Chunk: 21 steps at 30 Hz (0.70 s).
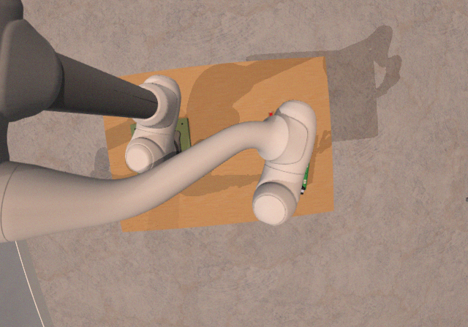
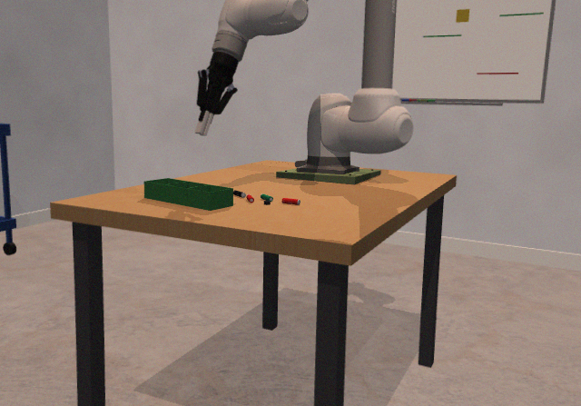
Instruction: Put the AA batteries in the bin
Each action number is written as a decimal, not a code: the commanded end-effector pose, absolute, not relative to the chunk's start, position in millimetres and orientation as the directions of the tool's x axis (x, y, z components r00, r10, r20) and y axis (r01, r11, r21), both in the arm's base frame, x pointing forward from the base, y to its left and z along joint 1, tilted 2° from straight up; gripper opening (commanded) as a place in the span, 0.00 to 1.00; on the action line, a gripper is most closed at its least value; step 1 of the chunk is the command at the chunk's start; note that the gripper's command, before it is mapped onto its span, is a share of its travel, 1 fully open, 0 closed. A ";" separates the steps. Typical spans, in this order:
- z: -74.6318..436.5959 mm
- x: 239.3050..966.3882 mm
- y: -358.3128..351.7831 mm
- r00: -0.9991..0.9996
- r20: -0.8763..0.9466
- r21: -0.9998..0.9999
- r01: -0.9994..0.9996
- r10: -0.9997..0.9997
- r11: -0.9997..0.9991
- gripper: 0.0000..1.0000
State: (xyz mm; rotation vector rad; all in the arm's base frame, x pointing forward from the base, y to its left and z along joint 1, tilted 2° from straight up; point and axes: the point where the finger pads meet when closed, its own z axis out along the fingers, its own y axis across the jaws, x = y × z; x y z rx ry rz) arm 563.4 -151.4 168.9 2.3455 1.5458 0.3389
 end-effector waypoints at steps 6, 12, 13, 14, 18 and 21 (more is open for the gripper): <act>167.5 571.0 -106.9 0.659 0.091 0.253 0.710 0.747 -0.657 0.05; 168.3 572.2 -86.0 0.784 0.103 0.178 0.591 0.612 -0.787 0.05; 168.3 572.2 -86.0 0.784 0.103 0.178 0.591 0.612 -0.787 0.05; 168.8 572.4 -77.7 0.818 0.100 0.156 0.549 0.566 -0.821 0.05; 170.7 572.3 -56.3 0.902 0.083 0.099 0.417 0.425 -0.904 0.05; 172.9 571.4 -38.1 0.944 0.062 0.068 0.320 0.324 -0.945 0.05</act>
